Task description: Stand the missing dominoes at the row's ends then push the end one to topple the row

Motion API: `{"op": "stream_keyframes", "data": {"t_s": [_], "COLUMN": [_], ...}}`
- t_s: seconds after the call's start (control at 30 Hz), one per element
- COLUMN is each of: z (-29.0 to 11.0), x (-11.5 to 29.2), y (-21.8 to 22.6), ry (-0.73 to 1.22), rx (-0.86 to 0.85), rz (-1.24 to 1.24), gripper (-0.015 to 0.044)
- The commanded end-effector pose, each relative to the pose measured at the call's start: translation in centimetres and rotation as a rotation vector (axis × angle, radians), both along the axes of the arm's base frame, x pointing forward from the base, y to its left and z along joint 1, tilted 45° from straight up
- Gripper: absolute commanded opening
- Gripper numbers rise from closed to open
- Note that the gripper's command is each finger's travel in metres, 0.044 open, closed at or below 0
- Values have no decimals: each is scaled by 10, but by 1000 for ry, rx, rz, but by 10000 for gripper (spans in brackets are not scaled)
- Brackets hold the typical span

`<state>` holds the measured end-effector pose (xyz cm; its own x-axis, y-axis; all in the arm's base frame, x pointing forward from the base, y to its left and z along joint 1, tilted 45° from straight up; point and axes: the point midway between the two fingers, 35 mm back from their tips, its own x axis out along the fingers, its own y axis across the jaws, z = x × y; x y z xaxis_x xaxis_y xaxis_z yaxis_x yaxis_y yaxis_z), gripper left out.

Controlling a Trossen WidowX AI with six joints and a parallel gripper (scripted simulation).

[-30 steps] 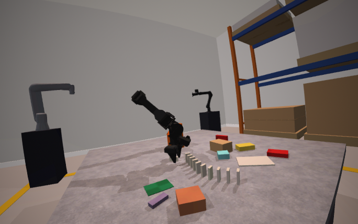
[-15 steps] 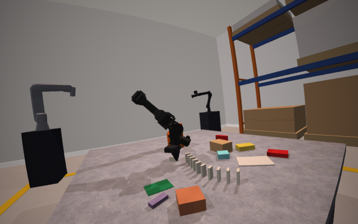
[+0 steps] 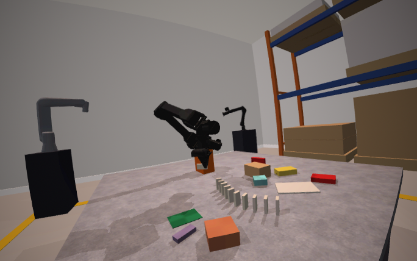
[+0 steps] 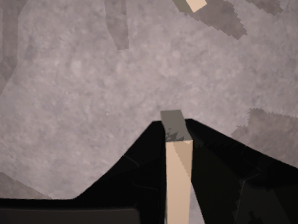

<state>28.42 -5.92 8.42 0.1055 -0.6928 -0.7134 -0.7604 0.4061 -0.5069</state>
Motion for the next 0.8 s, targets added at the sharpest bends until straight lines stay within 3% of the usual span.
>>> {"op": "stream_keyframes", "data": {"t_s": [0.0,0.27,0.57,0.77], "z": [47,52,131,127], "x": [-8,-2,47,48], "y": [42,39,-32,-35], "ry": [-17,-40,-352,-360], "rx": [-5,1,44,86], "rz": [-5,-29,-340,-354], "gripper": [24,24,24,24]}}
